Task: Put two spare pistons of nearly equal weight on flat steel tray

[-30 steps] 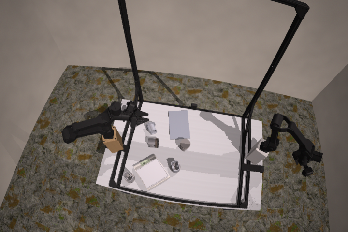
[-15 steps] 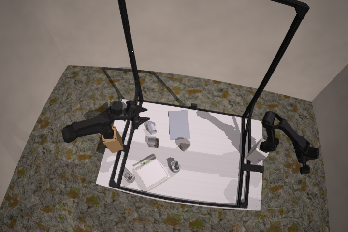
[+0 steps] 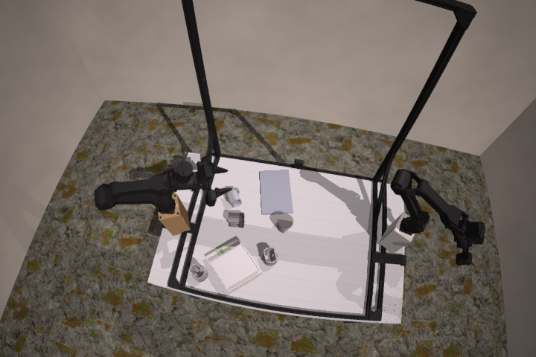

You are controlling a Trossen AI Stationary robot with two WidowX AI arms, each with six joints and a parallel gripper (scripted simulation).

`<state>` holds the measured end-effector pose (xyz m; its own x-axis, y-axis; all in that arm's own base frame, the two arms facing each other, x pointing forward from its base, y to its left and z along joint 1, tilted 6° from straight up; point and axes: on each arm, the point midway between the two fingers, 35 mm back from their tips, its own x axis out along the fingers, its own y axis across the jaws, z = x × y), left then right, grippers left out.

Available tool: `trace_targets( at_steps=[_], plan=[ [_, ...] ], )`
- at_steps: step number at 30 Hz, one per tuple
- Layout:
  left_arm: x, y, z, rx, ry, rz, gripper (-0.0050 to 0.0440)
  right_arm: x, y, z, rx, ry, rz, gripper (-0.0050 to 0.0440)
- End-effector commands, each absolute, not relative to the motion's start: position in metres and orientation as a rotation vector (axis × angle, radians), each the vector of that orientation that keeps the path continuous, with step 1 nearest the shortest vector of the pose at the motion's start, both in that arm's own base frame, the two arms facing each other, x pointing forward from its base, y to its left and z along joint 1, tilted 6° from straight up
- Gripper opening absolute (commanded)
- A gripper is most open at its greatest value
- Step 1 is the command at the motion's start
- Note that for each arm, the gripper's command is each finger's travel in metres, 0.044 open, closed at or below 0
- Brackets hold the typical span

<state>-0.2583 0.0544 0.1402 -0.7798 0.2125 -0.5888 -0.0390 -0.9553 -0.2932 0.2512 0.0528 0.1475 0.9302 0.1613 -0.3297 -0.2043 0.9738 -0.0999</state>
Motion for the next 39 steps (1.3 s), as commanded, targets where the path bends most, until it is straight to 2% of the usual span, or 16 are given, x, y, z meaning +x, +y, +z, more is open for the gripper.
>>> trace_targets(
  at_steps=[1, 13, 39],
  plan=[
    [-0.256, 0.051, 0.144, -0.883, -0.310, 2.845, 0.0440, 0.254, 0.038, 0.150, -0.069, 0.337, 0.133, 0.0378],
    [-0.244, 0.081, 0.150, -0.586, -0.012, 2.801, 0.0440, 0.256, -0.022, 0.150, 0.026, 0.349, -0.148, 0.0378],
    [-0.188, 0.174, 0.150, -0.408, 0.174, 2.307, 0.0440, 0.224, -0.126, 0.150, 0.101, 0.340, -0.570, 0.0378]
  ],
)
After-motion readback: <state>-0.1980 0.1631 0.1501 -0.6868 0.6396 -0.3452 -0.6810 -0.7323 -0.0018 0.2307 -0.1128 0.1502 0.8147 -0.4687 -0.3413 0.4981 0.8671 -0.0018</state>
